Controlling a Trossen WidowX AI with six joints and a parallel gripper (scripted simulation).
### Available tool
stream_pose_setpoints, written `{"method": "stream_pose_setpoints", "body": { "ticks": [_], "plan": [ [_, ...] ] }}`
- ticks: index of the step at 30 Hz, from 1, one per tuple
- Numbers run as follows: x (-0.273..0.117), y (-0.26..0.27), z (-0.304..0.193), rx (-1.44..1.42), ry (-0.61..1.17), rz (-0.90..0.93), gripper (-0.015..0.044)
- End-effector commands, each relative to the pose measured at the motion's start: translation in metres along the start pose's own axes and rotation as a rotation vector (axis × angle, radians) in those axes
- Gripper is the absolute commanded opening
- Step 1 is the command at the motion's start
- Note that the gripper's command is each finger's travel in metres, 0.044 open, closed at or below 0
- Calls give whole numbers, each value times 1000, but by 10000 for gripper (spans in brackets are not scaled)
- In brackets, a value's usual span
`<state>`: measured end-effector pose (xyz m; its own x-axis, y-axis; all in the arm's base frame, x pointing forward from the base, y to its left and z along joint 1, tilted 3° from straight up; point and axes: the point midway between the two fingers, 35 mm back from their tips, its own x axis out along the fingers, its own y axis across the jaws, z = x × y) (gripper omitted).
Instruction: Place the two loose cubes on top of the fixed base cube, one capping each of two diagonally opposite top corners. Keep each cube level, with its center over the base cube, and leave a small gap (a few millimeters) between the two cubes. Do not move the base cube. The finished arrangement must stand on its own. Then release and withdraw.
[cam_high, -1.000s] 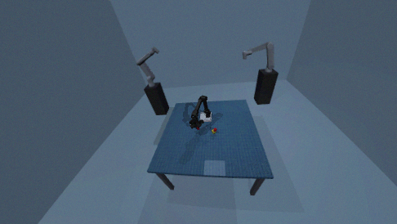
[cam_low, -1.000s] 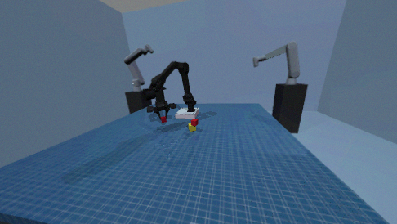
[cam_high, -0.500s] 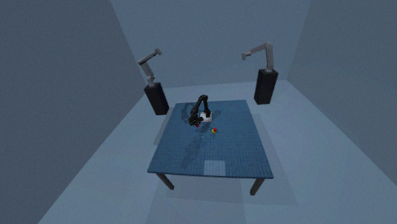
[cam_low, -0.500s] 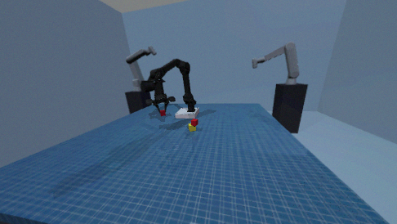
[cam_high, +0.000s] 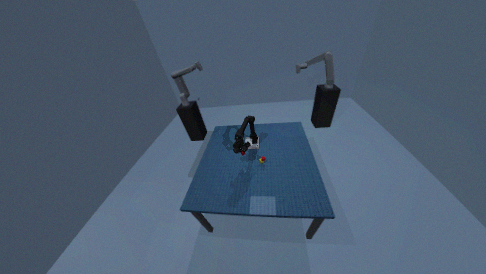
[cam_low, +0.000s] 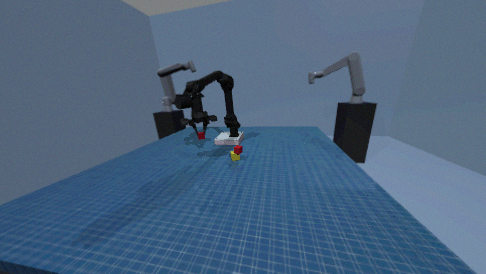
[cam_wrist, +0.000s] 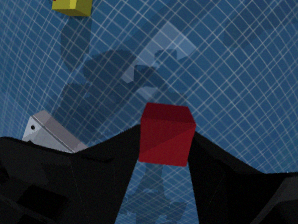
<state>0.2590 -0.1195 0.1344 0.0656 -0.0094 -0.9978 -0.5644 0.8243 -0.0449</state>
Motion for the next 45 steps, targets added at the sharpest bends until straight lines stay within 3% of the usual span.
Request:
{"method": "stream_pose_setpoints", "body": {
  "ticks": [1, 45],
  "plan": [
    [-2, 6, 10, -34, -2, -5, 105],
    [1, 111, 107, -541, -11, 1, 105]
  ]
}}
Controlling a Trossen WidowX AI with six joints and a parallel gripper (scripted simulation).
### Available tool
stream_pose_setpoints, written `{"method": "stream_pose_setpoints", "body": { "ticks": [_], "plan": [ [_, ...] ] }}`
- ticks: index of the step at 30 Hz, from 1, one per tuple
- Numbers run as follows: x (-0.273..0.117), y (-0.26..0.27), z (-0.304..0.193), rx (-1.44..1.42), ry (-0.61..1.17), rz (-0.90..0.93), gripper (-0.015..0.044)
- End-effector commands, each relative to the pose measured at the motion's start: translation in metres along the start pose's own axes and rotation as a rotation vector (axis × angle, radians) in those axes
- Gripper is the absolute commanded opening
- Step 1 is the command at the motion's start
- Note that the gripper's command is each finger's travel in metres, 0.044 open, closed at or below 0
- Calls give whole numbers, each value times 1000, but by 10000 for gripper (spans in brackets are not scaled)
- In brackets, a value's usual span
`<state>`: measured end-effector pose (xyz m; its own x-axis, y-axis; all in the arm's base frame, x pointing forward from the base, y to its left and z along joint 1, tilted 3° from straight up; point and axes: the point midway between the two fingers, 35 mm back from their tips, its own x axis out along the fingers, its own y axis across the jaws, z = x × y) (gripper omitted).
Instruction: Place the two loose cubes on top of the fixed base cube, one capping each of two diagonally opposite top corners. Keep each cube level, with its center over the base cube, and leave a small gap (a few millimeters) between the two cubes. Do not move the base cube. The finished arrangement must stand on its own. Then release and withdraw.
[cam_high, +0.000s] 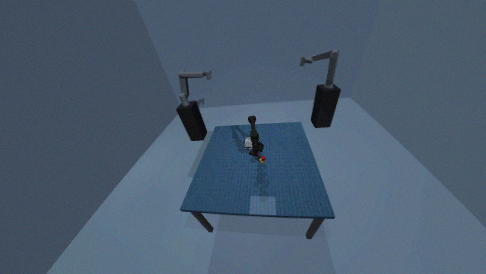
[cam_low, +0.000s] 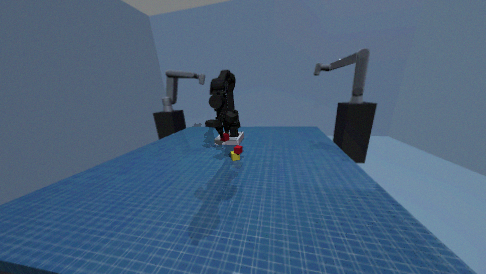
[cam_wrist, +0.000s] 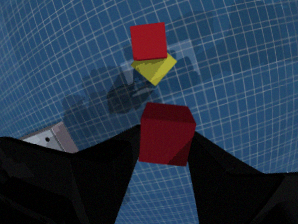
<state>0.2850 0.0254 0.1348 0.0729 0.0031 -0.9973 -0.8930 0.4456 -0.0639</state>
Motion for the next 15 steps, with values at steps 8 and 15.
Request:
{"method": "stream_pose_setpoints", "body": {
  "ticks": [8, 15],
  "plan": [
    [2, 15, 24, -117, 3, -1, 105],
    [19, 16, 24, -117, 3, -1, 105]
  ]
}}
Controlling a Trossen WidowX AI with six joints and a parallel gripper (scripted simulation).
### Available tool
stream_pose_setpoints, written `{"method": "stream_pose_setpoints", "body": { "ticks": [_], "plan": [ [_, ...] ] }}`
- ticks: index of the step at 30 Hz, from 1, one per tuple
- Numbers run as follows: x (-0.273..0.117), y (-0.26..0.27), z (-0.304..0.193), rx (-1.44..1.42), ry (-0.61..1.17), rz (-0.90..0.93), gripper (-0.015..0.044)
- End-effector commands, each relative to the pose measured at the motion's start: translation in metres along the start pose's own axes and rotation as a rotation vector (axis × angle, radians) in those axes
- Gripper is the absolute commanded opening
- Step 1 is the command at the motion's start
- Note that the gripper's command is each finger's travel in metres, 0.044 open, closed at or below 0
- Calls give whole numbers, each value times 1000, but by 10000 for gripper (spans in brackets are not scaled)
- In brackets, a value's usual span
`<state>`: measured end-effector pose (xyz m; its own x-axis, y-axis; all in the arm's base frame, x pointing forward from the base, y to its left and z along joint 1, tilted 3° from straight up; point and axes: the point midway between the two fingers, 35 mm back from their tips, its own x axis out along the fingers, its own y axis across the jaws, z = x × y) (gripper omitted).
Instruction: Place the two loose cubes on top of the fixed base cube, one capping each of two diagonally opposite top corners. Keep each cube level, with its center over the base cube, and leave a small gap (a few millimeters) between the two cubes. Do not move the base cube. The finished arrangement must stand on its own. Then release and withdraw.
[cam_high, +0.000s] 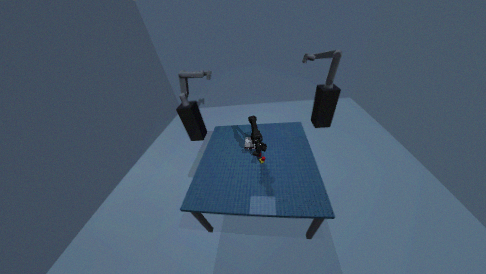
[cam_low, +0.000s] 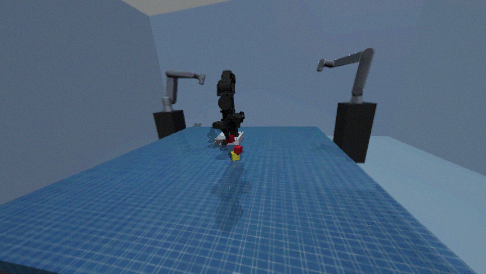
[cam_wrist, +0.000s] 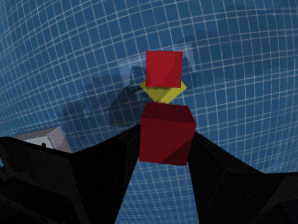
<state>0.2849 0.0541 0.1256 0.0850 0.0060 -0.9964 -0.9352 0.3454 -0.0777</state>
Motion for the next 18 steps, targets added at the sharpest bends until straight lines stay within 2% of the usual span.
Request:
{"method": "stream_pose_setpoints", "body": {
  "ticks": [1, 18],
  "plan": [
    [13, 3, -2, -7, 10, 10, 105],
    [26, 4, -2, -7, 10, 10, 105]
  ]
}}
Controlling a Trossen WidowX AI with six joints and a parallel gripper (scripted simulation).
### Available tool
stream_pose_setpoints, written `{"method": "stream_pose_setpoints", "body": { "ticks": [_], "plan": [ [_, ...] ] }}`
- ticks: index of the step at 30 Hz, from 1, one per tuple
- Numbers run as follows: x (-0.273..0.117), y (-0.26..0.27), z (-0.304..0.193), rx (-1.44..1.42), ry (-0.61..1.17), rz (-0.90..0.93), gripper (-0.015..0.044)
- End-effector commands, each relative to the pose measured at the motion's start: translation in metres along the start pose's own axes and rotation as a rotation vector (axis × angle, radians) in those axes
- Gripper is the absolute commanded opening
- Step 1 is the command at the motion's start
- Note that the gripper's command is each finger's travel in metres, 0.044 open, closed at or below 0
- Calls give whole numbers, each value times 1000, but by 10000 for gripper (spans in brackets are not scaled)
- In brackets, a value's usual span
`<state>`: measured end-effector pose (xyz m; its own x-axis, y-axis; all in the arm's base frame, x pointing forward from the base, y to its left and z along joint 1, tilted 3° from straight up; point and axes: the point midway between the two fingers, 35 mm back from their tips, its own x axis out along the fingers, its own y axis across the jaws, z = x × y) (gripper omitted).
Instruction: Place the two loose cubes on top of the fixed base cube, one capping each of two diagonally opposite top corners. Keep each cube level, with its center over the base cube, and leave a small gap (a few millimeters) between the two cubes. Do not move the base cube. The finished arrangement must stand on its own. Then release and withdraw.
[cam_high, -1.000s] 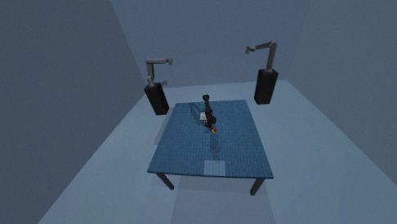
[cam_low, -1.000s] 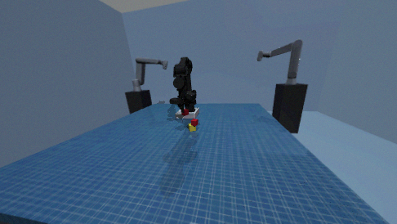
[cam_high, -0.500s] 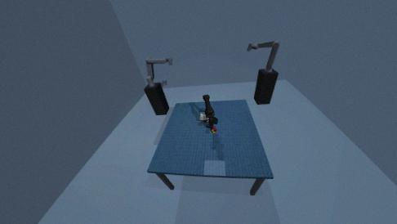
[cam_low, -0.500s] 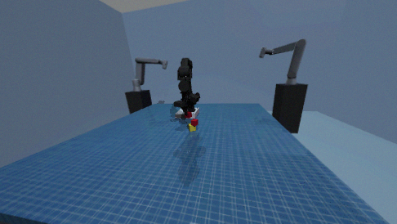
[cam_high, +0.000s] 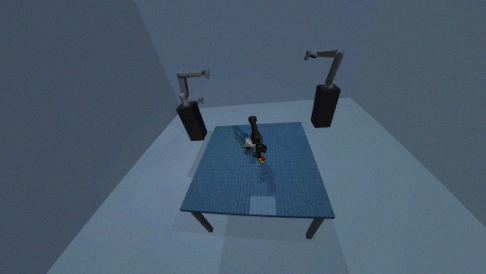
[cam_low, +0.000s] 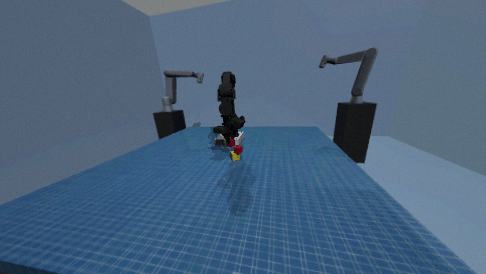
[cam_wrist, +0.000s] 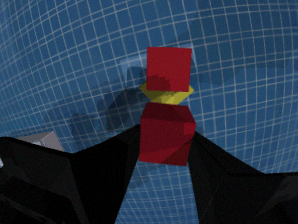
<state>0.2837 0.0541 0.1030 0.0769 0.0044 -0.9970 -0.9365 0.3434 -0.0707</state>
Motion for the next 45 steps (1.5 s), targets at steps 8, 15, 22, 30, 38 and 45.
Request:
{"method": "stream_pose_setpoints", "body": {
  "ticks": [8, 15, 22, 30, 38, 45],
  "plan": [
    [22, 0, 0, -5, 6, 3, 105],
    [29, 0, 0, -5, 6, 3, 105],
    [29, 0, 0, -5, 6, 3, 105],
    [31, 0, 0, -5, 6, 3, 105],
    [31, 0, 0, -5, 6, 3, 105],
    [31, 0, 0, -5, 6, 3, 205]
  ]
}}
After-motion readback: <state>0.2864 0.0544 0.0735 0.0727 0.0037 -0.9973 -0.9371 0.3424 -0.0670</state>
